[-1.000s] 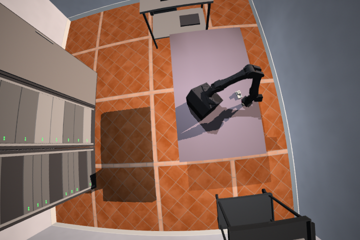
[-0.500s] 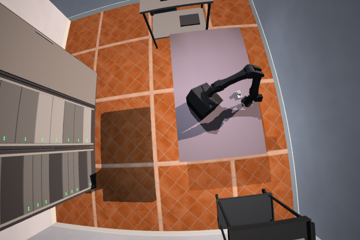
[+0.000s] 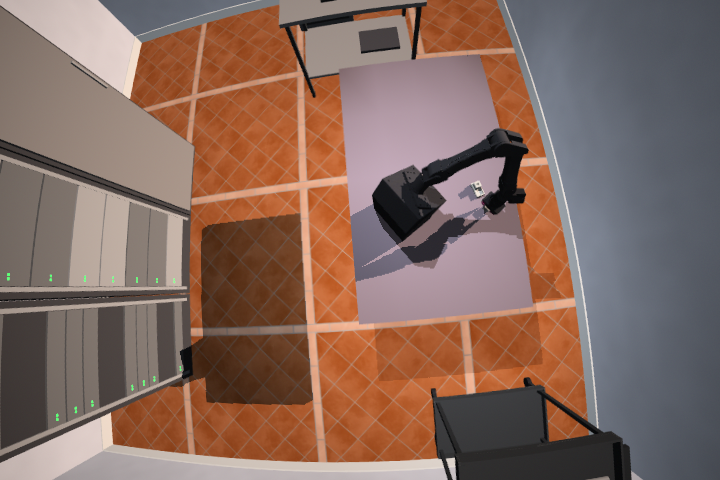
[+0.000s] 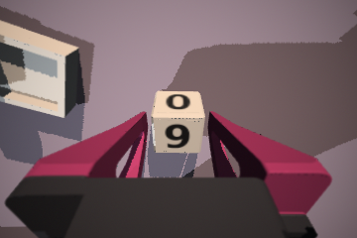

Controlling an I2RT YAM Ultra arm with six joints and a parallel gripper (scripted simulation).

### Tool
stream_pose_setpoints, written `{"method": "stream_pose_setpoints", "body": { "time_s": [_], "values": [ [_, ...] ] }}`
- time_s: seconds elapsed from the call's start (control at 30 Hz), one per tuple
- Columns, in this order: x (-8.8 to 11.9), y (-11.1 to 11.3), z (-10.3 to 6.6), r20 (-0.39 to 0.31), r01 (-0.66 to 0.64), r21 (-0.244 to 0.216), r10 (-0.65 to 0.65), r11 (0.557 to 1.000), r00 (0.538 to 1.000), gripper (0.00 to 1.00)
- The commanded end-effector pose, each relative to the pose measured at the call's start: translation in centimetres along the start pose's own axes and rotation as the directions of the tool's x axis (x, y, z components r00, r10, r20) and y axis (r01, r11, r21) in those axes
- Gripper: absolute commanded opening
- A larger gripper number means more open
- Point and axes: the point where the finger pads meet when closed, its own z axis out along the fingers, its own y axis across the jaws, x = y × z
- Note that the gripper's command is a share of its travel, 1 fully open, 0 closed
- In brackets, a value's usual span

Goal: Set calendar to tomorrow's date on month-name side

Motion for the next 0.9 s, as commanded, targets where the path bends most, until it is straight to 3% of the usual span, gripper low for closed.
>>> {"method": "stream_pose_setpoints", "body": {
  "time_s": [0.0,0.07,0.57,0.63,0.87],
  "values": [
    [0.7,0.1,0.0,-0.014,-0.018,-0.011,0.018,1.0,1.0,0.47],
    [0.7,0.1,0.0,-0.014,-0.018,-0.011,0.018,1.0,1.0,0.47],
    [0.3,0.0,-7.0,0.002,-0.008,0.001,0.008,1.0,1.0,0.47],
    [0.3,0.0,-7.0,0.002,-0.008,0.001,0.008,1.0,1.0,0.47],
    [-0.7,-0.8,-9.9,0.02,0.006,0.022,-0.006,1.0,1.0,0.47]
  ]
}}
